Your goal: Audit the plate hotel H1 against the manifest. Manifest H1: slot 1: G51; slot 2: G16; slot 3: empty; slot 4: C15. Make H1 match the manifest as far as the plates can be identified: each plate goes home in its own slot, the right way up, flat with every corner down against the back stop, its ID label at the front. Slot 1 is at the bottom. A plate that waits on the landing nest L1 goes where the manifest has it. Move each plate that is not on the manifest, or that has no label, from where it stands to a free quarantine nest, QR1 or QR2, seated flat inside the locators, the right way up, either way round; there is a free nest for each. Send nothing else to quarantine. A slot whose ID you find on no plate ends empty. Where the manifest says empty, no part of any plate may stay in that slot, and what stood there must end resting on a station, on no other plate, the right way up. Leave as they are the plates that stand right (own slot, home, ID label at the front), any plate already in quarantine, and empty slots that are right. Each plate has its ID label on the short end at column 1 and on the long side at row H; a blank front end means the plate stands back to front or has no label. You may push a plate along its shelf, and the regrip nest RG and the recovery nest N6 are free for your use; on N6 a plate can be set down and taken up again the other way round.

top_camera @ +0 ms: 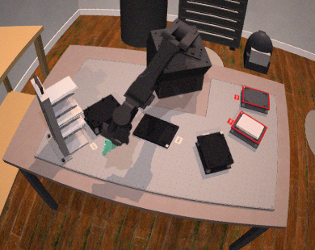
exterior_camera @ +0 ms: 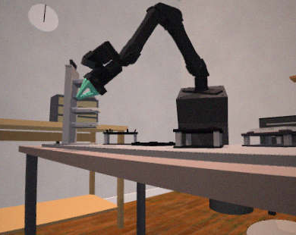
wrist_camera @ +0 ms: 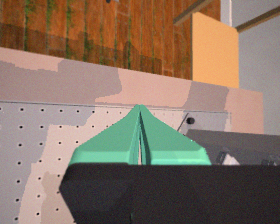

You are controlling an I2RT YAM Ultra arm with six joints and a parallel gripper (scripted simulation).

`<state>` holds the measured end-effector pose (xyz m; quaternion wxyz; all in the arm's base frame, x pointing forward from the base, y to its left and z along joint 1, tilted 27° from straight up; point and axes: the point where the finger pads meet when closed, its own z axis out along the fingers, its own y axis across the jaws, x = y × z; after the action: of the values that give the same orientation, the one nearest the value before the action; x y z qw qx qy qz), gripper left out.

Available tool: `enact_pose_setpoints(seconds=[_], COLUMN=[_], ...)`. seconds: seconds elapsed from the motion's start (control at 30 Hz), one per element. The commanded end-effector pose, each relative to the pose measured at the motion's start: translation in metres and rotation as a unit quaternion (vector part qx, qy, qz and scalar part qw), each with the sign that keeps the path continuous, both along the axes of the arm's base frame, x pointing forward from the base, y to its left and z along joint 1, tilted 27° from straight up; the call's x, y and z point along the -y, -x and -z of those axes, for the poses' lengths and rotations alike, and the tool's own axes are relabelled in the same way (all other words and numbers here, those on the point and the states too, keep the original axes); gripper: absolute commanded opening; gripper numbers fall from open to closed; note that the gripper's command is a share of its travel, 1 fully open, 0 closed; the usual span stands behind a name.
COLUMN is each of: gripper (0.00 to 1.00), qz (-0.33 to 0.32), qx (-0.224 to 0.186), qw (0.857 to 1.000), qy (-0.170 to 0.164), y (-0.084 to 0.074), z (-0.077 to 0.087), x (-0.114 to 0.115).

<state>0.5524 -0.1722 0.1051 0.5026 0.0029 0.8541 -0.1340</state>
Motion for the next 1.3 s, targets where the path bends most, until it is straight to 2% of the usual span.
enact_pose_setpoints(seconds=[0.0,0.13,0.23,0.33,0.5,0.6,0.73,0.83,0.97,1.07,1.23,1.27], gripper=[0.0,0.0,0.0,0.0,0.0,0.0,0.0,0.0,0.0,0.0,0.0,0.0], qz=[-0.001,-0.012,-0.012,-0.022,-0.022,-0.032,-0.032,-0.041,-0.041,-0.05,-0.05,-0.053], qx=[0.0,-0.026,-0.026,-0.053,-0.053,-0.079,-0.079,-0.106,-0.106,-0.132,-0.132,-0.143], qw=[1.0,0.999,0.999,0.997,0.997,0.994,0.994,0.99,0.99,0.985,0.985,0.982], qy=[-0.008,-0.026,-0.026,-0.044,-0.045,-0.063,-0.063,-0.082,-0.082,-0.101,-0.101,-0.108], y=[0.008,0.017,0.025,0.033,0.04,0.048,0.059,0.067,0.072,0.08,0.094,0.097], z=[-0.013,-0.011,-0.01,-0.009,-0.007,-0.006,-0.005,-0.003,-0.003,-0.001,0.001,0.001], x=[-0.004,-0.013,-0.02,-0.026,-0.032,-0.038,-0.046,-0.052,-0.056,-0.061,-0.071,-0.073])
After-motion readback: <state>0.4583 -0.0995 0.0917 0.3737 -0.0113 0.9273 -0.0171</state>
